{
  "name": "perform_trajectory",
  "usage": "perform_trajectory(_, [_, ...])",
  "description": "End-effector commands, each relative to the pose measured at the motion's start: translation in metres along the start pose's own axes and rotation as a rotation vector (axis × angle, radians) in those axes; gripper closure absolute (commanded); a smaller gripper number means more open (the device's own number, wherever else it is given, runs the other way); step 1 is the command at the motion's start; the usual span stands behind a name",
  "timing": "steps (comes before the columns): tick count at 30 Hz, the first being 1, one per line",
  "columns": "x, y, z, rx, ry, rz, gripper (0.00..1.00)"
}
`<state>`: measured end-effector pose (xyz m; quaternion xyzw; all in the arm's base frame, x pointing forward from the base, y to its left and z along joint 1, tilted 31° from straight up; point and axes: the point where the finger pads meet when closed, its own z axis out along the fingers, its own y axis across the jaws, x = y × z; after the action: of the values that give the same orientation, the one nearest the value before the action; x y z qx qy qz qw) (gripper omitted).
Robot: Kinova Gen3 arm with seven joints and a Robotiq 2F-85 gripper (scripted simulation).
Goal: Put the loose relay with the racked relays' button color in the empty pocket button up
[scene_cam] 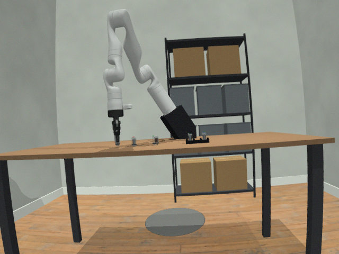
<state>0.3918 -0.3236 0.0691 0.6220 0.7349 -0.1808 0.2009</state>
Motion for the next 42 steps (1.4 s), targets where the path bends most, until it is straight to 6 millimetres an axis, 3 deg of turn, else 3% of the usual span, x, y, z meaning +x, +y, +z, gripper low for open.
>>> perform_trajectory(1, [0.0,0.004,-0.009,-0.009,-0.001,-0.002,1.0])
perform_trajectory(22, [0.001,0.003,-0.068,-0.009,-0.001,-0.002,1.0])
perform_trajectory(42, [0.003,0.006,-0.079,-0.009,-0.001,-0.002,1.0])
